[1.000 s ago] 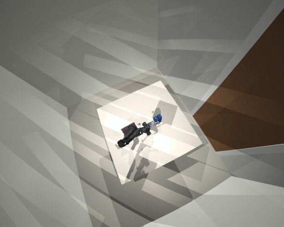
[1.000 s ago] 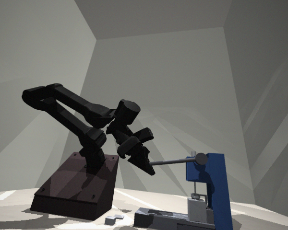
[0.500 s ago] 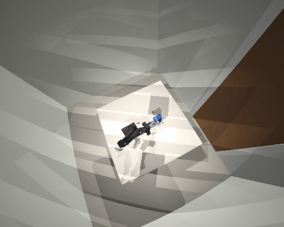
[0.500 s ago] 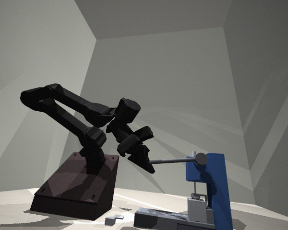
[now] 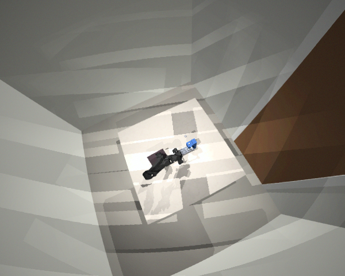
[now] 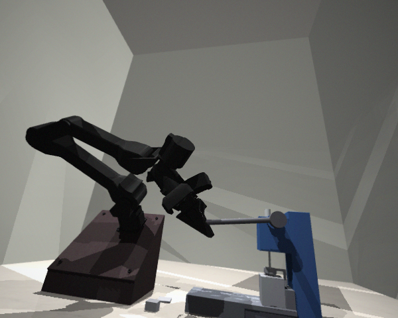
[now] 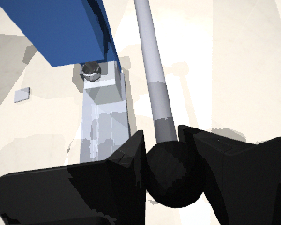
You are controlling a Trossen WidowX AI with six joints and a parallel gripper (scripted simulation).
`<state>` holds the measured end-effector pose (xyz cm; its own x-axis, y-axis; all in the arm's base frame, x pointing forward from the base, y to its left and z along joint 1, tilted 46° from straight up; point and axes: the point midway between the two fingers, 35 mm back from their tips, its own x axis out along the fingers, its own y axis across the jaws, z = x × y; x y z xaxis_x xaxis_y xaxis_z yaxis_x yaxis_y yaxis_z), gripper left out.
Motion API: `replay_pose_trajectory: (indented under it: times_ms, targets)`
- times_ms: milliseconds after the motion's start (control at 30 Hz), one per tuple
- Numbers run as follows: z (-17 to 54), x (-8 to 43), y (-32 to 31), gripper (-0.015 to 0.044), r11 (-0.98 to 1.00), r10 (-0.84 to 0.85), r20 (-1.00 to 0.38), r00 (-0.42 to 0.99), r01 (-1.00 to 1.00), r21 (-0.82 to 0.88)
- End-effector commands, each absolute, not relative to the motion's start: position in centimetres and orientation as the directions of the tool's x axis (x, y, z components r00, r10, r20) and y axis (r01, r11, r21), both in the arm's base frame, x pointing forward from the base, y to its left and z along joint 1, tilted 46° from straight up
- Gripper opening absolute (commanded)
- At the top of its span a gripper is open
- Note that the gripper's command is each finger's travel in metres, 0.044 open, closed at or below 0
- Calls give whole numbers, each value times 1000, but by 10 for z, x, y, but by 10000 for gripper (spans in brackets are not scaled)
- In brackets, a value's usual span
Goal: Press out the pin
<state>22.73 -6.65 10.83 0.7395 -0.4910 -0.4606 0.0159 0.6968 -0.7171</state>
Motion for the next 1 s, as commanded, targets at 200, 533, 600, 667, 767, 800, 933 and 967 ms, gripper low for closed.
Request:
replay_pose_trajectory:
  times_ms: [200,533,600,667,767,800,933,967]
  targets:
    - [112,229,-61,0,702,-477,-459,750,10,-713]
    - [114,228,-59,0,702,-477,-459,750,10,-712]
    - [115,228,-58,0,702,-477,-459,750,10,-712]
    - [115,228,-58,0,702,-477,-459,750,10,-712]
    - [116,228,-57,0,702,-477,-459,750,10,-712]
    - [116,228,-57,0,702,-477,-459,750,10,-712]
    - [117,228,-56,0,702,-477,-459,750,10,-712]
    - [117,228,-56,0,702,-477,-459,750,10,-712]
